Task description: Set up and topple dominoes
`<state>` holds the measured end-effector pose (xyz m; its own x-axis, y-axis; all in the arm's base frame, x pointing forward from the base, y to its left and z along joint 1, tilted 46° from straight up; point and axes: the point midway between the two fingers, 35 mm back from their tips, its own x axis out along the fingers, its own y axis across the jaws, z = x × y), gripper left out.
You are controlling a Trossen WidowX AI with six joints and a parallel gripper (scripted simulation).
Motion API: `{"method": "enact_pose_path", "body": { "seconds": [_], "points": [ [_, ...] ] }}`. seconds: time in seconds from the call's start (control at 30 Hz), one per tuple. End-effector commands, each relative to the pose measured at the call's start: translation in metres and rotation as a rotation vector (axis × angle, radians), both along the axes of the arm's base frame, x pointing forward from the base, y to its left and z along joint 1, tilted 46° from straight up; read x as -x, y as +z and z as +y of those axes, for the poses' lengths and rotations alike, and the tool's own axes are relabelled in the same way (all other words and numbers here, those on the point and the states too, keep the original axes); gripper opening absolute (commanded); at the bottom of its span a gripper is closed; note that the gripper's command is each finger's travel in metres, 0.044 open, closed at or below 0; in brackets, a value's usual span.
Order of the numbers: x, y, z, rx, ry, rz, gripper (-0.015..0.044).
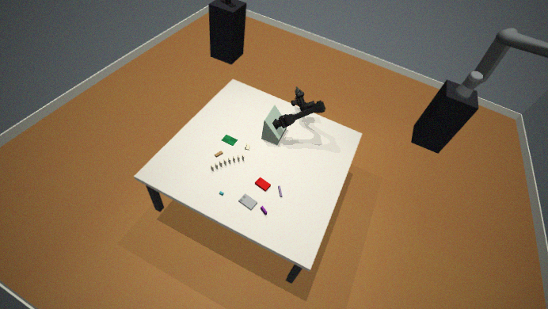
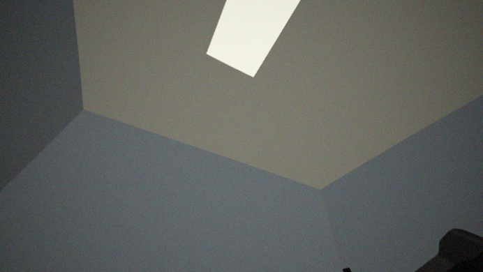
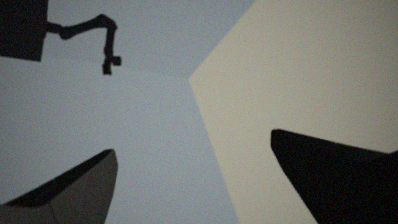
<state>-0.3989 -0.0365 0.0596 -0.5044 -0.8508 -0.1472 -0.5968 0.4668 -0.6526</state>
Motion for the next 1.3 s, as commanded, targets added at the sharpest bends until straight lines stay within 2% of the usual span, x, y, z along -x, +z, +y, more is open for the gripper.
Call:
{"method": "enact_pose_path", "body": {
  "seconds": [0.0, 0.17, 0.3, 0.47, 0.9, 1.27],
  "points": [
    [0.0, 0.0, 0.001, 0.0, -0.003, -0.002, 0.0374],
    [0.001, -0.016, 0.029, 0.007, -0.112, -0.079, 0.0242],
    [0.005, 0.003, 0.07, 0.008, -0.215, -0.044, 0.0137],
    [0.012, 0.018, 0.093, 0.046, -0.322, -0.103, 0.0006],
    [0.022, 0.075, 0.168, 0.201, -0.626, -0.198, 0.0],
    [0.011, 0.138, 0.24, 0.397, -0.882, -0.212, 0.0]
  ]
}}
